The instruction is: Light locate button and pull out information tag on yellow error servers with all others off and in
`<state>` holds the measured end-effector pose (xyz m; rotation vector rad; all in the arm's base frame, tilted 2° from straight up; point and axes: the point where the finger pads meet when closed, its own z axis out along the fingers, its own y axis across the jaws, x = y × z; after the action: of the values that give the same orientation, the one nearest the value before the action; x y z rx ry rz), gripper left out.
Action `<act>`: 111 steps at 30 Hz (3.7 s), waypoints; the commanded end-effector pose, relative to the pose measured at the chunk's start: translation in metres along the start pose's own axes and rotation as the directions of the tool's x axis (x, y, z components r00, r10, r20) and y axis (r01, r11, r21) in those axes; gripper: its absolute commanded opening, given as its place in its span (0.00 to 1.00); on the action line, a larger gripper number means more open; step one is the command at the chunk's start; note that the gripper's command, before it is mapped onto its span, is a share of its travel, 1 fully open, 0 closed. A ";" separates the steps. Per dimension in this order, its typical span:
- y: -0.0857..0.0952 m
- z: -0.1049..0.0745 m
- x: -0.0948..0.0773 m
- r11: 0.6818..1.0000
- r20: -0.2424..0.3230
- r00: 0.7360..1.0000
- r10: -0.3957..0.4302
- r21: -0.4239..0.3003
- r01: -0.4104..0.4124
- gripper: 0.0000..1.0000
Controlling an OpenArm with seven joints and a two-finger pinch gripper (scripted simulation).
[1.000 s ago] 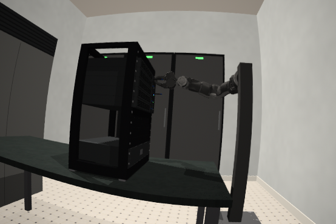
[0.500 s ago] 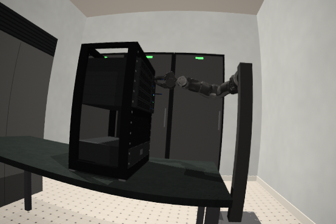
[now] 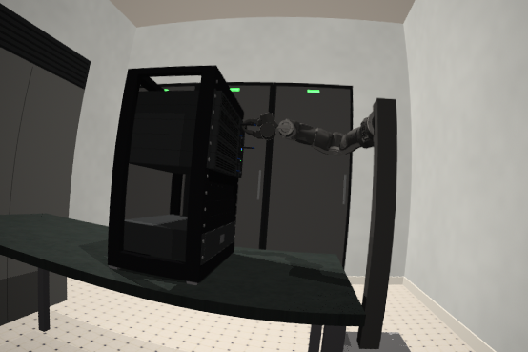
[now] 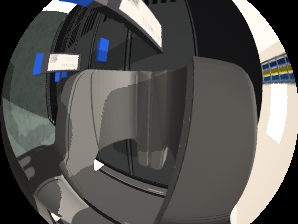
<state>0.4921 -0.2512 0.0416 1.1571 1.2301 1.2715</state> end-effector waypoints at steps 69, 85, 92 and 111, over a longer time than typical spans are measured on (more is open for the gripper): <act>0.003 -0.128 0.000 1.000 -0.003 1.000 -0.003 -0.014 0.003 0.00; 0.002 -0.153 -0.001 1.000 -0.002 1.000 -0.003 -0.014 0.003 0.00; 0.002 -0.153 -0.001 1.000 -0.002 1.000 -0.003 -0.014 0.003 0.00; 0.002 -0.153 -0.001 1.000 -0.002 1.000 -0.003 -0.014 0.003 0.00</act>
<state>0.3395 -0.2628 0.0389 1.1474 1.2218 1.2711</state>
